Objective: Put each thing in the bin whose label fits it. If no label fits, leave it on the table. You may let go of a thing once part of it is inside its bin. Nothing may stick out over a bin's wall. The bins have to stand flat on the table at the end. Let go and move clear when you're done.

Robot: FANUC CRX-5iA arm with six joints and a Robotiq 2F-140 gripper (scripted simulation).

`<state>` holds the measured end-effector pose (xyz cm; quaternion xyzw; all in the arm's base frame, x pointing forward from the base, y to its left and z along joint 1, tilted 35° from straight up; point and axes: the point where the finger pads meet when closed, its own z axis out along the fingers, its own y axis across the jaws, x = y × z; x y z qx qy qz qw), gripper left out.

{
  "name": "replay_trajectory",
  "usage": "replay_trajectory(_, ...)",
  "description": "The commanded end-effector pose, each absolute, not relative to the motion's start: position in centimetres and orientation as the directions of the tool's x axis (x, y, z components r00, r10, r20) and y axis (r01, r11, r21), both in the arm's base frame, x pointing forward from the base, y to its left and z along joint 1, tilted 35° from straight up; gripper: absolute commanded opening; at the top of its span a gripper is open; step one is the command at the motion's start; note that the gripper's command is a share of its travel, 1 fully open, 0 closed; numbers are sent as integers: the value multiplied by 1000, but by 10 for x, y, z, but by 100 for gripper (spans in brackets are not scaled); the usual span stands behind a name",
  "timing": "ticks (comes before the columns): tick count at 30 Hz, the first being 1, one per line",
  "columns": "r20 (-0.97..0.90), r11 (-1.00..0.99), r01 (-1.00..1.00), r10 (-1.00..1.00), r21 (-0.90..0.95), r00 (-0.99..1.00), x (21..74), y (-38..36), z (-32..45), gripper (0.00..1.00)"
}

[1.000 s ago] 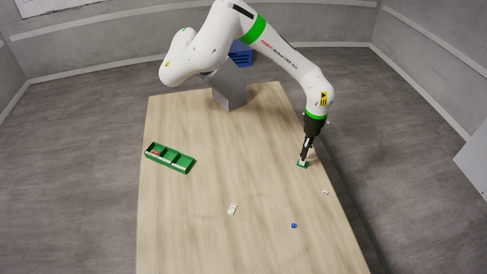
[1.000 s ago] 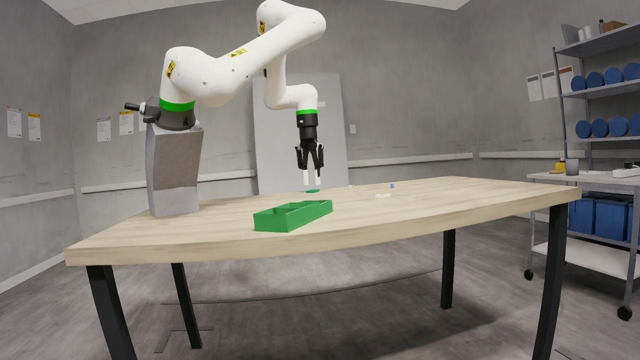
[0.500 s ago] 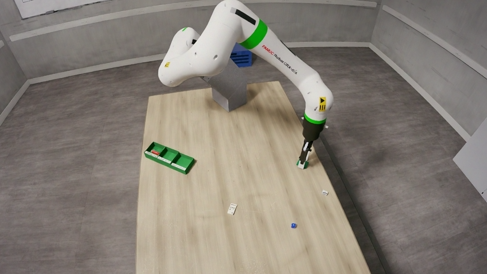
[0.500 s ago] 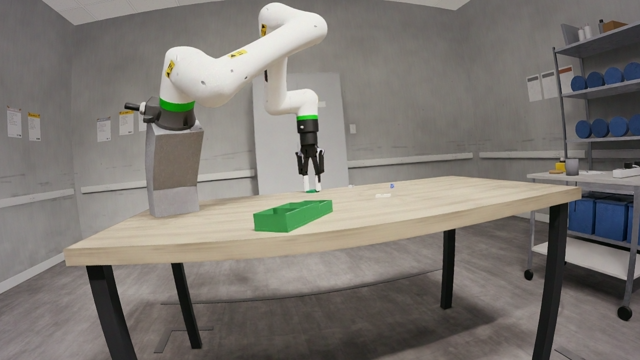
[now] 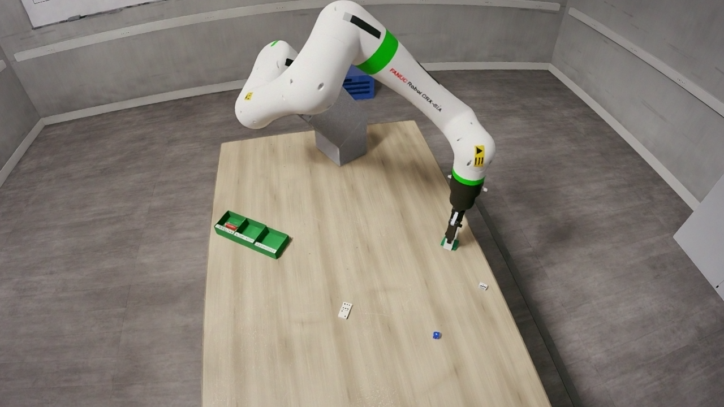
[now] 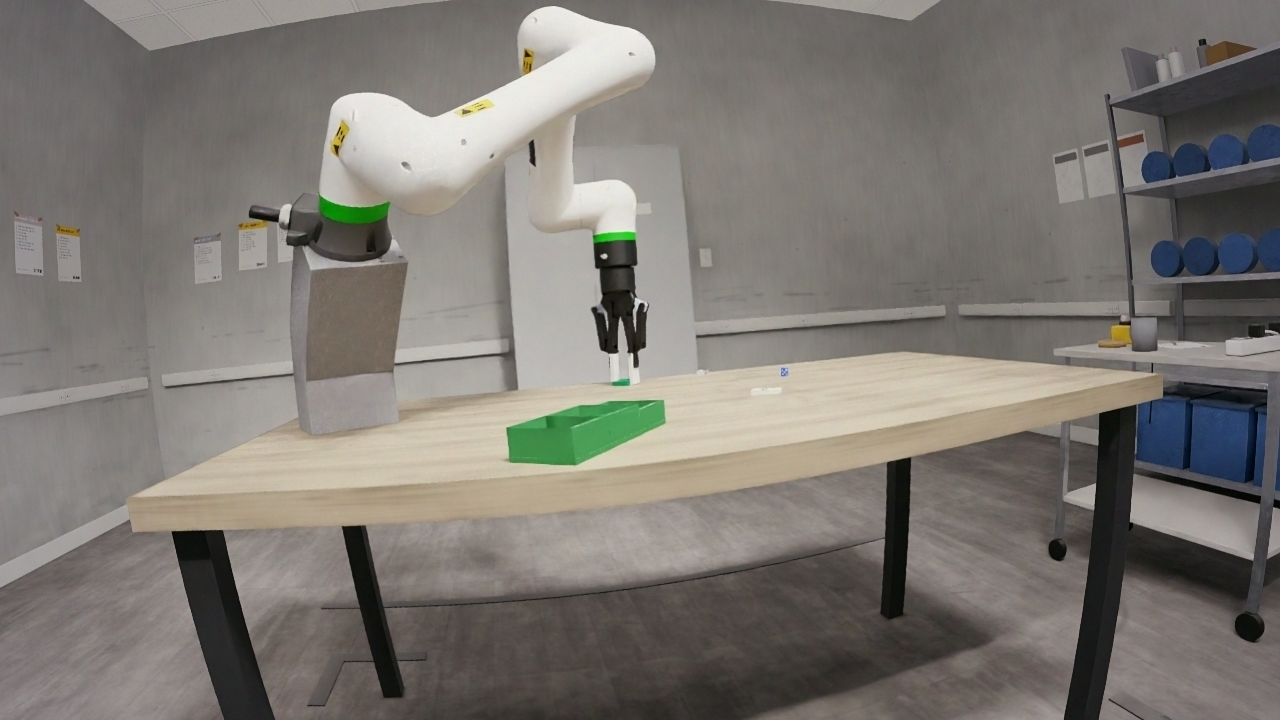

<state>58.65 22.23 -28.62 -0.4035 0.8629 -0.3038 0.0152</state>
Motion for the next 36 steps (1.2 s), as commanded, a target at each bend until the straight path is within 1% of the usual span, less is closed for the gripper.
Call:
replay_trajectory(1, 219, 490, -687, -706, -537, -674, 587, 223, -286, 29)
replay_trajectory(30, 219, 490, -687, -706, -537, -674, 587, 223, -286, 29)
replay_trajectory(36, 219, 490, -687, -706, -537, -674, 581, 233, -270, 29)
